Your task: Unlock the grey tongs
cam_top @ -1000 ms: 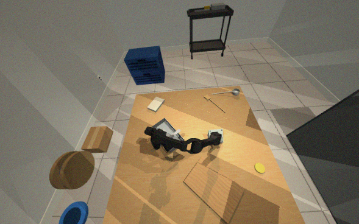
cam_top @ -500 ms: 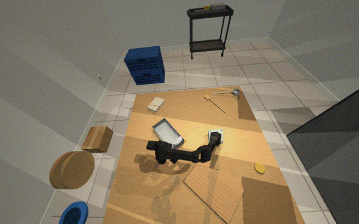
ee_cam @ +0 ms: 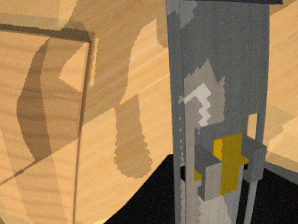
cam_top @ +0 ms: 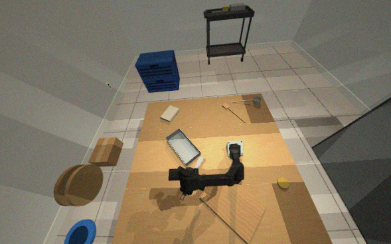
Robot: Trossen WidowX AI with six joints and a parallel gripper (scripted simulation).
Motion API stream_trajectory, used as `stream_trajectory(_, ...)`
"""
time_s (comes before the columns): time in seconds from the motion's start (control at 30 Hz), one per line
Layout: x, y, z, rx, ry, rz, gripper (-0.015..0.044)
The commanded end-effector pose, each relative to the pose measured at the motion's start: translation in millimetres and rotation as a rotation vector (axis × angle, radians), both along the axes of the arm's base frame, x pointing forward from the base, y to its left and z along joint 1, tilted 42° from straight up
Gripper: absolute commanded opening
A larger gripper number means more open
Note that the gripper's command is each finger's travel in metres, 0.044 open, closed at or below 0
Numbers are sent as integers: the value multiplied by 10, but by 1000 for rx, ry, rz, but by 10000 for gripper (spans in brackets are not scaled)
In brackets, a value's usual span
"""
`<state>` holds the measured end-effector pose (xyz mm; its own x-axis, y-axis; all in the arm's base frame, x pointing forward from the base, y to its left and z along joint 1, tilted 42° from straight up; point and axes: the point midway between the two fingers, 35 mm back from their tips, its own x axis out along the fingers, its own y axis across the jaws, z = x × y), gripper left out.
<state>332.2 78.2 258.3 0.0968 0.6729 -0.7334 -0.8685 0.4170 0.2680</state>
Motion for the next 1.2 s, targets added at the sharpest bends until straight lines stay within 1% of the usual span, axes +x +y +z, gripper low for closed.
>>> stream_trajectory(0.0, -107, 64, 82, 7, -23, 24, -150)
stream_trajectory(0.17, -165, 144, 118, -3, -34, 45, -150)
stream_trajectory(0.43, -445, 456, 273, -43, -85, 126, -150)
stream_trajectory(0.8, -933, 829, 482, -83, -181, 259, -150)
stream_trajectory(1.17, -1458, 1060, 670, -94, -285, 384, -150)
